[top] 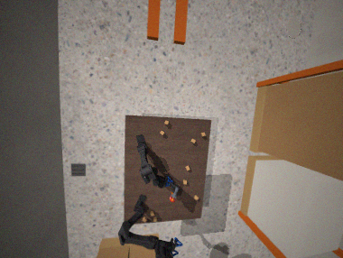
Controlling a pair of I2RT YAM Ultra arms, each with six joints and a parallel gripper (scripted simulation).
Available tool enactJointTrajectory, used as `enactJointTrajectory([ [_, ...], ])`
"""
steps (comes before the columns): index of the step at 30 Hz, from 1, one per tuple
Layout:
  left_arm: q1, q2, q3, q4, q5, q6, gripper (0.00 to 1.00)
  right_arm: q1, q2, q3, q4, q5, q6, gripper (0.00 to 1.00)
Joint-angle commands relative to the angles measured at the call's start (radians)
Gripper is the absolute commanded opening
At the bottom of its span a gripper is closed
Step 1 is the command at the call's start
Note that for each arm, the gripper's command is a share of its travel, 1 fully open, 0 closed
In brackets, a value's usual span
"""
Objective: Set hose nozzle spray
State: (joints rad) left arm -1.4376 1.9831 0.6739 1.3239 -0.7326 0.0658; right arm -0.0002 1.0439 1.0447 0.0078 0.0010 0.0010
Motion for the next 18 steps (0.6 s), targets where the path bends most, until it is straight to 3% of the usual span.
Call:
enactJointTrajectory([
  [1,0.007,-0.044,0.036,0.060,0.000,-0.021,0.36,0.005,-0.003,0.047,0.015,-0.002,-0.004,0.87],
  [12,0.008,-0.045,0.032,0.059,-0.004,-0.022,0.36,0.005,-0.003,0.047,0.015,-0.002,-0.003,0.87],
  [14,0.008,-0.045,0.032,0.059,-0.004,-0.022,0.36,0.017,0.020,-0.036,0.027,-0.046,0.034,0.87],
  [18,0.008,-0.045,0.032,0.059,-0.004,-0.022,0.36,0.030,0.034,-0.056,0.091,-0.158,0.121,0.87],
])
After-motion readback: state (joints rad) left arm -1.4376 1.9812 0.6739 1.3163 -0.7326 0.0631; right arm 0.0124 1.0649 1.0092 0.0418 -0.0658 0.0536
